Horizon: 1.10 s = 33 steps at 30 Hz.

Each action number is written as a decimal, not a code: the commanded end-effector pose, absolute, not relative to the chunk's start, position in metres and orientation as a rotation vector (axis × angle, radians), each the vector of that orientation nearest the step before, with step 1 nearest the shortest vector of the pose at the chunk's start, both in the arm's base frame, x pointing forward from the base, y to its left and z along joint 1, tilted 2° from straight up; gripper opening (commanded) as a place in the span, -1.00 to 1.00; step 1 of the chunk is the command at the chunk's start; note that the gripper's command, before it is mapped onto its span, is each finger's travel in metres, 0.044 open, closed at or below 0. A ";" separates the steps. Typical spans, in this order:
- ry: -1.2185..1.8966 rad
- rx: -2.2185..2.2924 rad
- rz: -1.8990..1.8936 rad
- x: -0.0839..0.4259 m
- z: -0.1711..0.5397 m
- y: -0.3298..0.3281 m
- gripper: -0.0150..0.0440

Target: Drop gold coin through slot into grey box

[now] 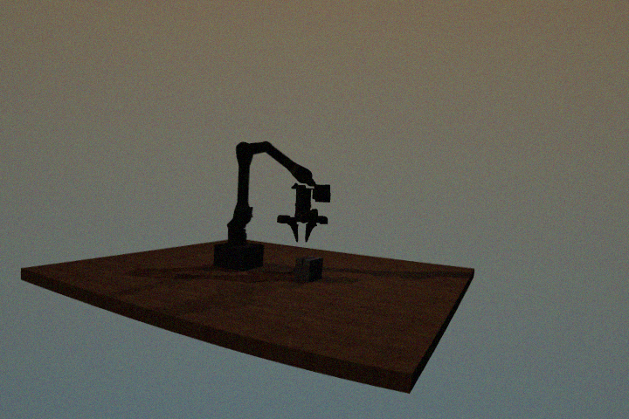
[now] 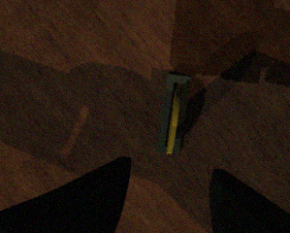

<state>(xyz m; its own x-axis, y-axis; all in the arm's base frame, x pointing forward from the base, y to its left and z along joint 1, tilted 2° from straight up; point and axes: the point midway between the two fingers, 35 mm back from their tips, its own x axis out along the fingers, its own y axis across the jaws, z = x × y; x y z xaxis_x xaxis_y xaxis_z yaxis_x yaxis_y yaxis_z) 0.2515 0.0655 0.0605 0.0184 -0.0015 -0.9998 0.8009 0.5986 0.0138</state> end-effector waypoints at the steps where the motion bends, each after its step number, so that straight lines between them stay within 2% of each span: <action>1: 1.446 0.731 -0.733 0.248 0.031 0.066 0.05; 33: 1.446 0.731 -0.733 0.249 -0.018 0.069 0.05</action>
<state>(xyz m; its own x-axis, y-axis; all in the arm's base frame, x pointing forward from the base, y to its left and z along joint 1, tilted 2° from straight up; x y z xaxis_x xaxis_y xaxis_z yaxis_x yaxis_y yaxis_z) 0.2511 0.0683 -0.0108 0.0081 -0.0026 -1.0000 0.8034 0.5955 0.0049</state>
